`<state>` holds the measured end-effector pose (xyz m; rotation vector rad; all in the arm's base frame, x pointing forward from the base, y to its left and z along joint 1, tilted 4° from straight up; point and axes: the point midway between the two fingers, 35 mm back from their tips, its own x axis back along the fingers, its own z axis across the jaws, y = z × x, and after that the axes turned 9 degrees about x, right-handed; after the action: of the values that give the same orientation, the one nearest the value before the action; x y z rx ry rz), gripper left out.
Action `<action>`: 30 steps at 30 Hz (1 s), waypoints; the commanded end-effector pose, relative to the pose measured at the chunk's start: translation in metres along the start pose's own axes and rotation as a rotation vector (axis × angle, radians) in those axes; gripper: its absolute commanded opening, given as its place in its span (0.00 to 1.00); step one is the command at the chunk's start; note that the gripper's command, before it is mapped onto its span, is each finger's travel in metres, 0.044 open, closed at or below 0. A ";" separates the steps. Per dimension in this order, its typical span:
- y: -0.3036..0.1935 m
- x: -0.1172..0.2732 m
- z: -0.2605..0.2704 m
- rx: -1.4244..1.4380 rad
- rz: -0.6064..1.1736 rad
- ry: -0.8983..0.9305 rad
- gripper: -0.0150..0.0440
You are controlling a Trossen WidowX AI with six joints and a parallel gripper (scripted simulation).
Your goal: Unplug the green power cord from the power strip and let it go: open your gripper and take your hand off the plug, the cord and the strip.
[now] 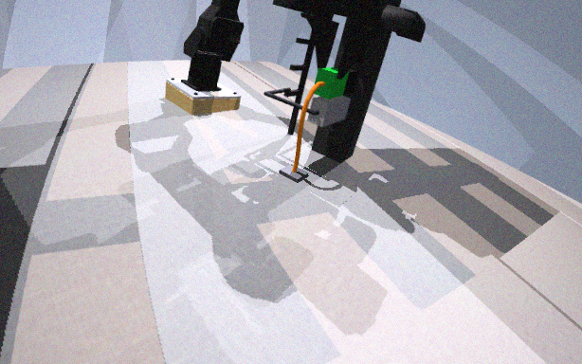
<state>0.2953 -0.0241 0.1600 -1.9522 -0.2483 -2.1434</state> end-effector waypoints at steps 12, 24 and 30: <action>0.016 0.000 0.000 0.001 -0.002 0.003 0.25; 0.035 0.002 -0.003 0.000 -0.005 0.001 0.25; 0.044 0.003 -0.006 0.000 -0.006 0.000 0.25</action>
<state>0.2984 -0.0286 0.1576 -1.8870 -0.1970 -2.0627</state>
